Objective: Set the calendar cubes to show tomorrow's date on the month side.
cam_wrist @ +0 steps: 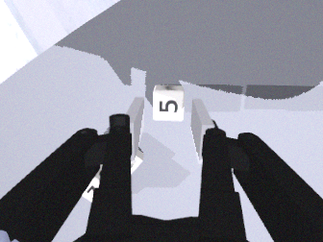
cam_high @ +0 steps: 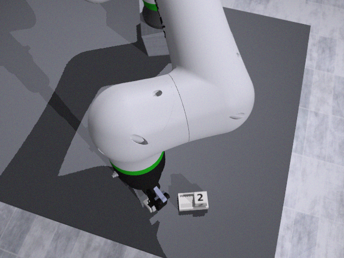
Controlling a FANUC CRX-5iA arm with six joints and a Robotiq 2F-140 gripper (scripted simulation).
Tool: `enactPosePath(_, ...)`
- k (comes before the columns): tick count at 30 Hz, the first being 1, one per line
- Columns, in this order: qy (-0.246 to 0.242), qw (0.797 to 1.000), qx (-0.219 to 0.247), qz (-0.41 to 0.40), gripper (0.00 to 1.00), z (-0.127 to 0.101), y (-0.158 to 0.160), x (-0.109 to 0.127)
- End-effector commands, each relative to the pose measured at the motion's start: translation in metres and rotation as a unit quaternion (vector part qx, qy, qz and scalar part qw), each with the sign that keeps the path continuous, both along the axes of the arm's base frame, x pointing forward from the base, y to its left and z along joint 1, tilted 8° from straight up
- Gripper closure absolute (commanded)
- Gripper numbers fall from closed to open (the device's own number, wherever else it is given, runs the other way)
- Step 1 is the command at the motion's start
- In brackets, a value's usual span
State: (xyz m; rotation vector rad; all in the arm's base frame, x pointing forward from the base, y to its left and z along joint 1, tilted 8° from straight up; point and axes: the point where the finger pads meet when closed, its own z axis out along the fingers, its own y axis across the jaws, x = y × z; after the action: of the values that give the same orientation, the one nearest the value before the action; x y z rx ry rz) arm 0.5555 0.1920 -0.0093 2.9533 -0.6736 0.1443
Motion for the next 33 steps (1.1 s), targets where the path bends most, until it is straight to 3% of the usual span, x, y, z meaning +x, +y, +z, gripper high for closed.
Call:
enactPosePath(1, 0.000, 1.000, 0.000, 0.000, 0.65, 0.016, 0.002, -0.001)
enactPosePath(8, 0.000, 1.000, 0.000, 0.000, 0.65, 0.044, 0.006, -0.003)
enactPosePath(16, 0.000, 1.000, 0.000, 0.000, 0.65, 0.049, 0.006, -0.003)
enactPosePath(17, 0.000, 1.000, 0.000, 0.000, 0.00, 0.049, 0.006, -0.003)
enactPosePath(33, 0.000, 1.000, 0.000, 0.000, 0.00, 0.049, 0.006, -0.003)
